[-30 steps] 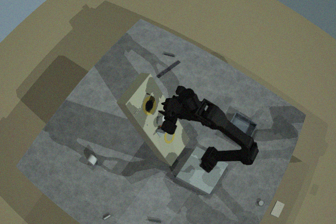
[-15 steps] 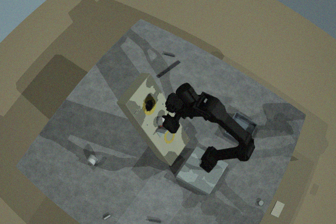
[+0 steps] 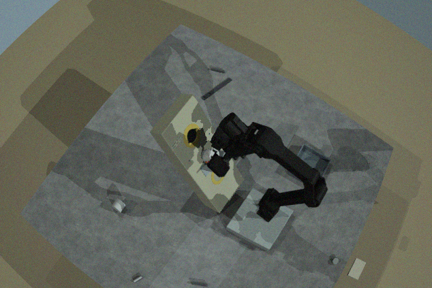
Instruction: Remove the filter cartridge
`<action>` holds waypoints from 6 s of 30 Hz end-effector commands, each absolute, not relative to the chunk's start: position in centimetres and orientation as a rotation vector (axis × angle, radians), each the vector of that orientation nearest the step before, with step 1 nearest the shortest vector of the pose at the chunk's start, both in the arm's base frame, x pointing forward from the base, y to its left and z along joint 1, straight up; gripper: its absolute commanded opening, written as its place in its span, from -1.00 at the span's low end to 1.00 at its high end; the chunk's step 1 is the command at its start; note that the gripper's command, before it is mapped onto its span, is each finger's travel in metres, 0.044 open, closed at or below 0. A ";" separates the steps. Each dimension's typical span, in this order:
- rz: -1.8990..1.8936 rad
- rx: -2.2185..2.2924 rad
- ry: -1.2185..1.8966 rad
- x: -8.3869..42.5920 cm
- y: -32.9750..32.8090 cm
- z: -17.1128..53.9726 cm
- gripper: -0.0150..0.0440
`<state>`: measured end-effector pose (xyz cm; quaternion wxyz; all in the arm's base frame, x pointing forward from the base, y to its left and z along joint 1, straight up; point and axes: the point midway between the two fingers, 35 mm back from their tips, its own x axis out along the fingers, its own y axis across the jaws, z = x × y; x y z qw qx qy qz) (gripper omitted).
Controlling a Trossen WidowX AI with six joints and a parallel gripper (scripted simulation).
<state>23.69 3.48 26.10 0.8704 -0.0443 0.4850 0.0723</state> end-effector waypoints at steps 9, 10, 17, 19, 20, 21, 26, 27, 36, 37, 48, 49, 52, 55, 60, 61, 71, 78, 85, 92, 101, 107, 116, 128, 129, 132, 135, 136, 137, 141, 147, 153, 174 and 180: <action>0.154 -0.086 1.022 24.6 3.7 24.3 0.54; 0.154 -0.086 1.022 24.7 3.7 24.1 0.54; 0.154 -0.086 1.022 25.2 3.8 23.1 0.54; 0.154 -0.086 1.022 25.4 3.9 22.9 0.54; 0.154 -0.086 1.021 25.4 3.9 22.7 0.54; 0.154 -0.086 1.021 25.5 3.9 22.6 0.54; 0.152 -0.091 1.015 25.5 3.8 22.9 0.52; 0.152 -0.091 1.015 25.5 3.8 22.9 0.50; 0.152 -0.091 1.015 25.5 3.8 22.9 0.29; 0.152 -0.091 1.015 25.5 3.8 22.9 0.27; 0.153 -0.091 1.014 26.0 3.9 23.5 -0.44; 0.154 -0.091 1.014 26.1 4.0 23.8 -0.49; 0.155 -0.090 1.013 26.7 4.1 24.6 -0.49; 0.156 -0.090 1.013 26.9 4.1 25.0 -0.49; 0.156 -0.090 1.013 26.5 4.0 26.3 -0.49; 0.156 -0.090 1.013 26.3 4.0 26.6 -0.49; 0.156 -0.090 1.015 24.6 3.7 30.2 -0.49; 0.156 -0.090 1.017 23.0 3.5 32.5 -0.49; 0.154 -0.094 1.025 23.6 2.0 32.3 -0.49; 0.154 -0.097 1.030 24.3 0.0 32.0 -0.49; 0.152 -0.099 1.027 24.8 -2.8 31.8 -0.49; 0.151 -0.099 1.019 25.0 -4.8 31.6 -0.49; -0.044 0.012 1.038 24.3 -7.9 30.5 -0.49; -0.350 0.188 1.025 22.0 -13.8 29.0 -0.49; -0.375 0.203 1.023 21.8 -14.3 28.8 -0.49; -0.451 0.246 1.014 21.0 -15.7 28.4 -0.49; -0.528 0.290 1.004 20.0 -17.0 28.1 -0.49; -0.553 0.305 1.001 19.7 -17.4 27.9 -0.49; -0.579 0.319 0.997 19.4 -17.9 27.8 -0.49; -0.681 0.377 0.979 18.0 -19.5 27.3 -0.49; -0.833 0.462 0.946 15.6 -21.6 26.5 -0.49; -0.874 0.484 0.937 14.9 -22.2 26.2 -0.49; -1.192 0.661 0.863 6.6 -27.2 18.6 -0.49; -1.286 0.713 0.837 3.7 -27.7 16.3 -0.49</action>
